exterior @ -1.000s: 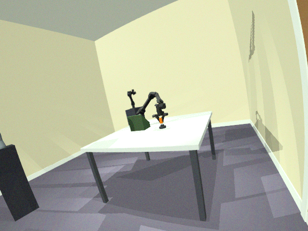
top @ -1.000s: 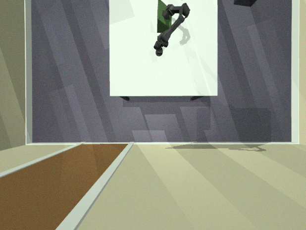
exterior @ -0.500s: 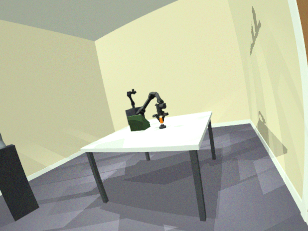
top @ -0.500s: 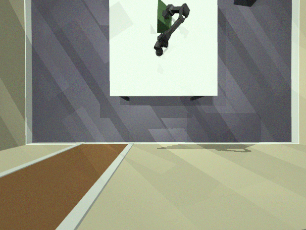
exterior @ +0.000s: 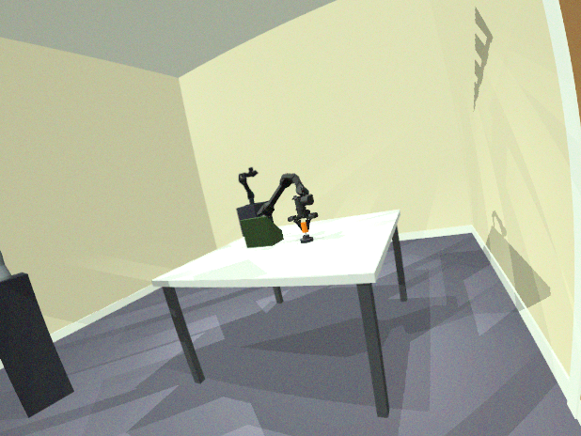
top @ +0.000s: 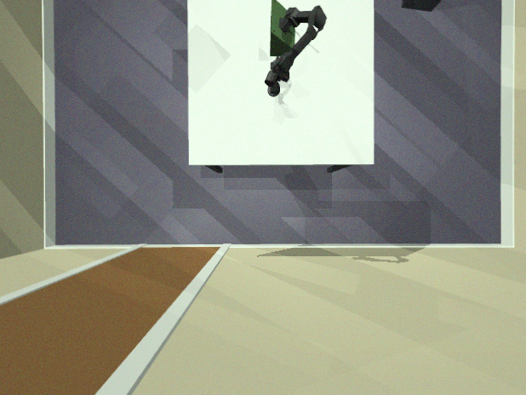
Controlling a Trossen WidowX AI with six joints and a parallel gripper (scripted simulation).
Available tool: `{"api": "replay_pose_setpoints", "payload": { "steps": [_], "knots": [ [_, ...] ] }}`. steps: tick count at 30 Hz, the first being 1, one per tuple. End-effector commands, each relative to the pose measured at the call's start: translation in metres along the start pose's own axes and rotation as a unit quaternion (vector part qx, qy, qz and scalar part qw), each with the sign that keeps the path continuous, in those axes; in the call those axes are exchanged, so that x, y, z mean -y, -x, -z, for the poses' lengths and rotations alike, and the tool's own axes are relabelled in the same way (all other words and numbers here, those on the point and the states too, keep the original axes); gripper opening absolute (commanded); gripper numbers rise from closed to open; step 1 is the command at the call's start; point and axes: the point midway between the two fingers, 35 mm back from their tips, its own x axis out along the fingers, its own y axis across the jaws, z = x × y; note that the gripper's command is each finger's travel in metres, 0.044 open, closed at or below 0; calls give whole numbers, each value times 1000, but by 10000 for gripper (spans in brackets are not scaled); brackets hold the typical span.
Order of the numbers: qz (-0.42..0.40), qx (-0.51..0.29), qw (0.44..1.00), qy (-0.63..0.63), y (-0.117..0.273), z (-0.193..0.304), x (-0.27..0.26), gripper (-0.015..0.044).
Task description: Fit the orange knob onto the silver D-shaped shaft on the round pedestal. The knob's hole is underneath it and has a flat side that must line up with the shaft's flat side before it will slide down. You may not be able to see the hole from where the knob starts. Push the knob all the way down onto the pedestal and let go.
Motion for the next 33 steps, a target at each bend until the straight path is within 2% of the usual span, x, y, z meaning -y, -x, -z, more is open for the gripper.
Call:
{"api": "replay_pose_setpoints", "payload": {
  "steps": [1,33],
  "knots": [
    [2,0,1000,-3,1,1,-1,0],
    [2,0,1000,25,3,0,-3,0]
  ]
}}
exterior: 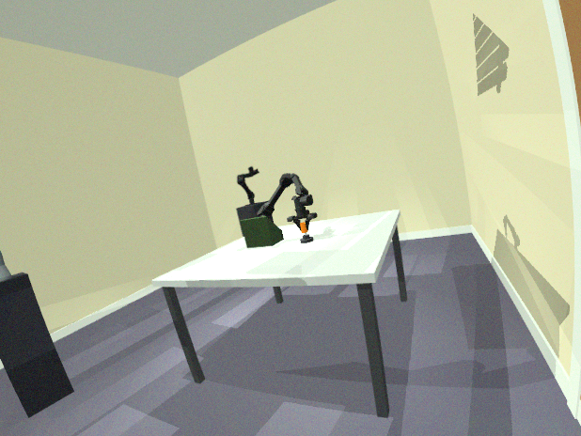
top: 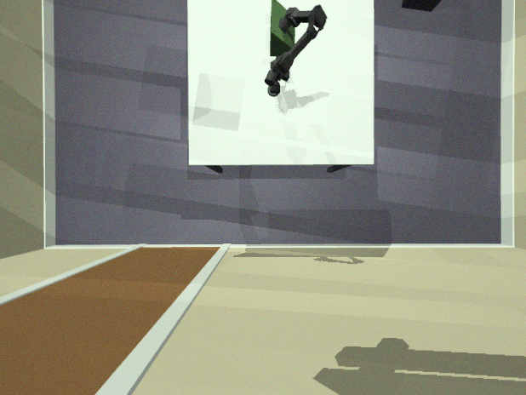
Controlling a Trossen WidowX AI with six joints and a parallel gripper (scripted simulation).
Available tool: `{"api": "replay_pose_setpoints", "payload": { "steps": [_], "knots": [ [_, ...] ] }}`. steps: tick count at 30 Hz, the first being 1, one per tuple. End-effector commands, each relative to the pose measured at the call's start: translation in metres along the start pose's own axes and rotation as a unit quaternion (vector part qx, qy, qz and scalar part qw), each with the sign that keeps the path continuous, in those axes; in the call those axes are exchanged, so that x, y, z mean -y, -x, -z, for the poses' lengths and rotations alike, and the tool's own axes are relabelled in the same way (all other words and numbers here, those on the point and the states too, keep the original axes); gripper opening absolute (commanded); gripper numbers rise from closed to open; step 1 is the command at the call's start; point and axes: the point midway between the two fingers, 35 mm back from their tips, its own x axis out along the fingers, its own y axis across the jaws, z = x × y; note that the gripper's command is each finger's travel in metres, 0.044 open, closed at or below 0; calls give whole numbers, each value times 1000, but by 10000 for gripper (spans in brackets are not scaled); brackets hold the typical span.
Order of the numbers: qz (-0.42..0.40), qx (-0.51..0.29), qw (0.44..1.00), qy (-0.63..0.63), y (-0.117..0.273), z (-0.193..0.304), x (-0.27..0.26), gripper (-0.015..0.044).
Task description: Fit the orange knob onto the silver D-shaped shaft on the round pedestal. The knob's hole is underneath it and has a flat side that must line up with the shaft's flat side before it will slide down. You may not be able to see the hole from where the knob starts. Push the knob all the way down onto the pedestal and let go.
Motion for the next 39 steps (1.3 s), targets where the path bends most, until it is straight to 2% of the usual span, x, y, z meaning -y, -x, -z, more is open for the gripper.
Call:
{"api": "replay_pose_setpoints", "payload": {
  "steps": [1,5,32,39],
  "knots": [
    [5,-1,999,36,4,0,3,0],
    [5,-2,995,97,5,0,4,0],
    [5,-2,995,97,4,4,8,0],
    [5,-2,981,196,5,2,6,0]
  ]
}}
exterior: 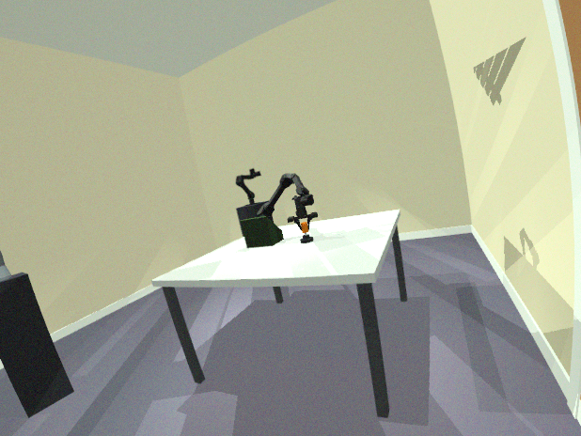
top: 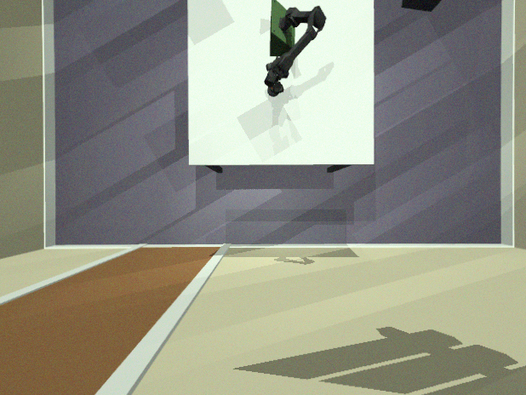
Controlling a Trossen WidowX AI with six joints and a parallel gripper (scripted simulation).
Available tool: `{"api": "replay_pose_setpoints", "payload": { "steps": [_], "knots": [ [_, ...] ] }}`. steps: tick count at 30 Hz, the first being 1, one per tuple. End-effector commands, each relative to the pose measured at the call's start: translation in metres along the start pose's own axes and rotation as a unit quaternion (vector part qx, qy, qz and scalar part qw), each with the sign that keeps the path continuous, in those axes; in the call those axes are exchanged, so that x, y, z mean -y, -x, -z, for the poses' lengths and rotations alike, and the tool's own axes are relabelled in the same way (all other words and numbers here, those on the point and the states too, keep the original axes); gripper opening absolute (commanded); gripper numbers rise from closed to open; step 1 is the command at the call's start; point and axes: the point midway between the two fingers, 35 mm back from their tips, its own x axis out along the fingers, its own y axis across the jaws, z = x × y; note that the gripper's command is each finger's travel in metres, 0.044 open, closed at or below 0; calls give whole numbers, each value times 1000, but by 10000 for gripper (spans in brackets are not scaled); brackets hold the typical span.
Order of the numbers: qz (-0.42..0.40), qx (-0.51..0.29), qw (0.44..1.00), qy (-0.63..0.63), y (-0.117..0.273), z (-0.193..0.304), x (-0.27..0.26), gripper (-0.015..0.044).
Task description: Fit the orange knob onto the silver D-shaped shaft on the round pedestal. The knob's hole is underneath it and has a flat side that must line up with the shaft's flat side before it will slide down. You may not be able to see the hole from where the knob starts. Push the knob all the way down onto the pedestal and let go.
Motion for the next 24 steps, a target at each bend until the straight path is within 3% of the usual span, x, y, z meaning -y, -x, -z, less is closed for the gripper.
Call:
{"api": "replay_pose_setpoints", "payload": {
  "steps": [1,24],
  "knots": [
    [4,-3,999,45,4,-1,0,0],
    [4,-3,999,45,2,-1,-4,0]
  ]
}}
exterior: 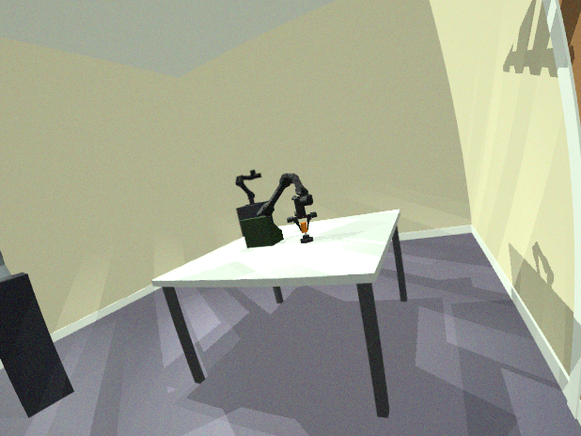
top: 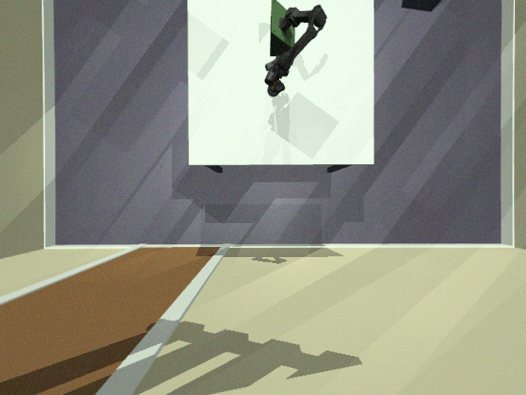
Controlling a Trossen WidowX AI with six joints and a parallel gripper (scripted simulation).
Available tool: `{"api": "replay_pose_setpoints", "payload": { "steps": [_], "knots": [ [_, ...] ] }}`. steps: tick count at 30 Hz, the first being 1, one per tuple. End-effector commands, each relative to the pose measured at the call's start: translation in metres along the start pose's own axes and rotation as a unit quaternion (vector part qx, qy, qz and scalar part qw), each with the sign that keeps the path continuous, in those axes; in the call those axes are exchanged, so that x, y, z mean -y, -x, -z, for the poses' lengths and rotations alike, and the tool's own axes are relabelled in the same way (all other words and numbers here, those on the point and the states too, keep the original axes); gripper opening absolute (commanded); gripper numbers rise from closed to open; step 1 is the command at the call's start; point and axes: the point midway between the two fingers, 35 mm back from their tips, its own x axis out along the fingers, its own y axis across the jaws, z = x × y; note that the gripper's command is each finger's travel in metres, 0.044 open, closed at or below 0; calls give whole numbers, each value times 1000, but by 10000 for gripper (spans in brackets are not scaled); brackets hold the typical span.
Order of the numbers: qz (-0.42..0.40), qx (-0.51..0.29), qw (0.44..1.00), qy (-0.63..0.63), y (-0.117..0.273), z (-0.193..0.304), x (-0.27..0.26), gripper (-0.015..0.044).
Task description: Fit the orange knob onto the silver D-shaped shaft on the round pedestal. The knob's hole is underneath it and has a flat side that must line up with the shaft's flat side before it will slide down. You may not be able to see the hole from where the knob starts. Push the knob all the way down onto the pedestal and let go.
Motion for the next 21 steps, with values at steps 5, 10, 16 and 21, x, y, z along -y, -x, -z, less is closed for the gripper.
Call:
{"api": "replay_pose_setpoints", "payload": {
  "steps": [5,10,16,21],
  "knots": [
    [2,-2,1000,0,3,3,1,0],
    [2,-2,1000,0,4,4,3,0],
    [2,-2,1000,0,4,5,5,0],
    [2,-2,1000,1,3,4,6,0]
  ]
}}
